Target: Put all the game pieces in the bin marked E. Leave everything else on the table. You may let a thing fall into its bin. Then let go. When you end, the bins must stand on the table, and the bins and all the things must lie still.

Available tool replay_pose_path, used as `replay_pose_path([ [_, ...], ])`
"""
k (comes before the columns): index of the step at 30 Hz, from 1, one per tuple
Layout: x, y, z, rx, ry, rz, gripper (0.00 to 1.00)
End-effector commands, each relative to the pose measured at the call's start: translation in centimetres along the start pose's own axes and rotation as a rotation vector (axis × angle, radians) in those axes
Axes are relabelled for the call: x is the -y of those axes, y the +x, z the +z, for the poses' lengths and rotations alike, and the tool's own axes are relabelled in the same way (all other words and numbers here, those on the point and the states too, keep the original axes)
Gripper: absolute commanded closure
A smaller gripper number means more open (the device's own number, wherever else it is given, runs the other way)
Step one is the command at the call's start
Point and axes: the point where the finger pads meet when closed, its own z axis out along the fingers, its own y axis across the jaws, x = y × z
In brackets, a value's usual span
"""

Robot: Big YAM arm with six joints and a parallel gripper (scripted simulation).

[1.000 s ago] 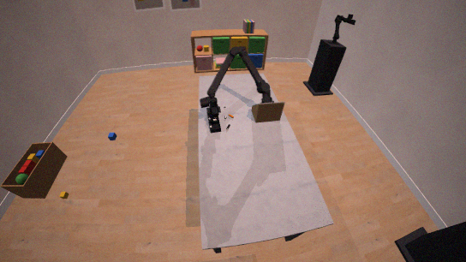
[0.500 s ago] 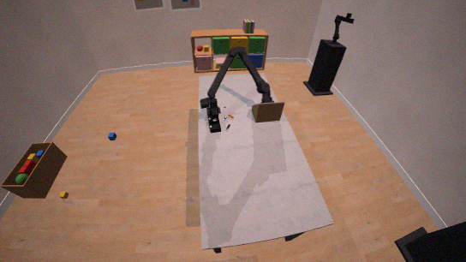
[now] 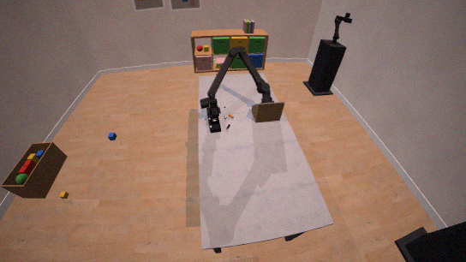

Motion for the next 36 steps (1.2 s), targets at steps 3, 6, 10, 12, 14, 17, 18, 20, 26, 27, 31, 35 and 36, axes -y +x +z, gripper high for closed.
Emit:
replay_pose_path([
  [3, 0.9, 0.1, -0.8, 0.003, 0.025, 0.003, 0.7],
  [6, 0.9, 0.1, -0.8, 0.003, 0.025, 0.003, 0.7],
  [10, 1.0, -0.1, -2.5, 0.003, 0.04, 0.002, 0.7],
  [12, 1.4, -0.1, -2.8, 0.004, 0.044, 0.006, 0.7],
  [14, 1.6, -0.4, -2.8, 0.004, 0.04, 0.002, 0.7],
  [17, 1.7, 0.5, -3.3, 0.007, 0.043, 0.024, 0.7],
  [18, 2.0, 0.3, -3.8, 0.008, 0.052, 0.021, 0.7],
  [20, 2.0, 0.1, -4.1, 0.008, 0.056, 0.017, 0.7],
  [26, 1.6, 0.2, -4.5, 0.008, 0.048, 0.015, 0.7],
  [27, 1.9, 0.2, -4.8, 0.009, 0.052, 0.018, 0.7],
  [31, 2.0, 0.1, -6.7, 0.011, 0.057, 0.018, 0.7],
  [35, 1.7, -0.4, -7.1, 0.007, 0.043, 0.005, 0.7],
  [36, 1.6, -0.7, -6.6, 0.004, 0.031, -0.001, 0.7],
])
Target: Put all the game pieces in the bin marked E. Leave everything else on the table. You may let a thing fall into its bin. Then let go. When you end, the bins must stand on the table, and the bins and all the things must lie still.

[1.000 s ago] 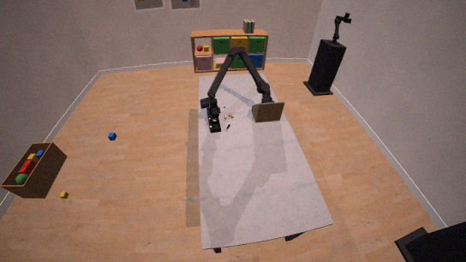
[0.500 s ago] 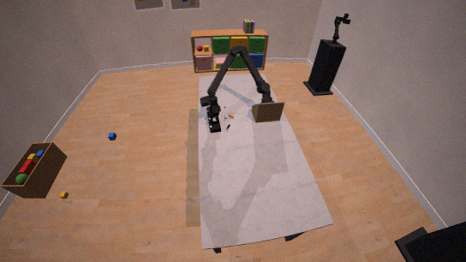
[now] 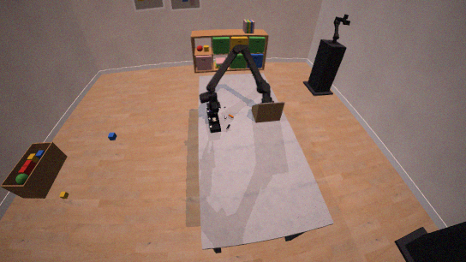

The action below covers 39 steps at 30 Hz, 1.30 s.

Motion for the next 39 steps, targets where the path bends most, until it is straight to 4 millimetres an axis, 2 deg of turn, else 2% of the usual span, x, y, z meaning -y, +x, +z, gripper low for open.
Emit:
replay_pose_path([
  [1, 1.5, -0.7, -1.0, 0.003, 0.017, 0.021, 0.7],
  [2, 1.5, -0.7, -1.0, 0.003, 0.017, 0.021, 0.7],
  [3, -0.6, 0.1, 0.9, -0.002, -0.036, 0.019, 0.7],
  [7, -0.3, 0.1, 1.0, 0.0, -0.023, 0.03, 0.7],
  [9, 0.9, 0.1, -0.5, 0.005, 0.012, 0.027, 0.7],
  [10, 1.0, 0.1, -0.5, 0.005, 0.012, 0.027, 0.7],
  [11, 1.8, 0.1, -2.4, 0.009, 0.04, 0.039, 0.0],
  [17, 2.0, 0.2, -5.0, 0.013, 0.044, 0.043, 0.0],
  [19, 2.0, 0.2, -5.0, 0.013, 0.044, 0.043, 0.0],
  [20, 1.6, -0.7, -4.3, 0.005, 0.021, 0.021, 0.0],
  [21, 1.5, -0.7, -4.7, 0.007, 0.02, 0.022, 0.0],
  [23, 1.9, 0.1, -6.6, 0.015, 0.044, 0.043, 0.0],
  [31, 1.7, -0.3, -9.5, 0.014, 0.035, 0.035, 0.0],
  [34, 1.9, 0.2, -11.2, 0.02, 0.046, 0.045, 0.0],
  [36, 1.9, 0.2, -11.2, 0.02, 0.046, 0.045, 0.0],
  [37, 1.6, 0.1, -9.8, 0.009, 0.007, 0.042, 0.0],
  [39, 1.6, -0.6, -11.6, 0.013, 0.028, 0.028, 0.0],
])
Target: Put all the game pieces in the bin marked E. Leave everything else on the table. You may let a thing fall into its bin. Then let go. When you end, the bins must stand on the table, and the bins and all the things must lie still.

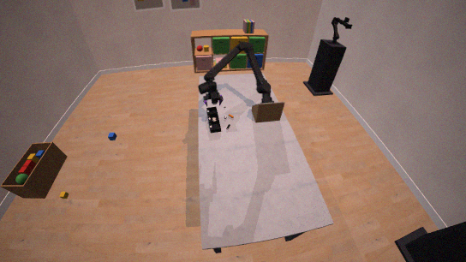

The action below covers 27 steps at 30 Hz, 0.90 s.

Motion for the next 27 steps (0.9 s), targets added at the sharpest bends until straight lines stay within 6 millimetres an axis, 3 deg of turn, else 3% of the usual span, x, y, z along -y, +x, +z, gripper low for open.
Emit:
replay_pose_path([
  [1, 1.6, 0.0, -3.4, 0.017, 0.044, 0.038, 0.0],
  [11, 1.5, 0.2, -7.8, 0.022, 0.051, 0.045, 0.0],
  [14, 1.5, 0.3, -7.4, 0.017, 0.041, 0.044, 0.0],
  [15, 0.8, 0.5, -5.1, 0.002, -0.009, 0.039, 0.0],
  [17, 0.1, 0.4, -4.5, -0.004, -0.021, 0.027, 0.0],
  [20, 0.3, 0.6, -4.8, 0.003, -0.006, 0.042, 0.0],
  [21, 0.9, 0.2, -6.0, 0.01, 0.02, 0.029, 0.0],
  [27, 0.9, 0.2, -6.0, 0.01, 0.02, 0.029, 0.0],
])
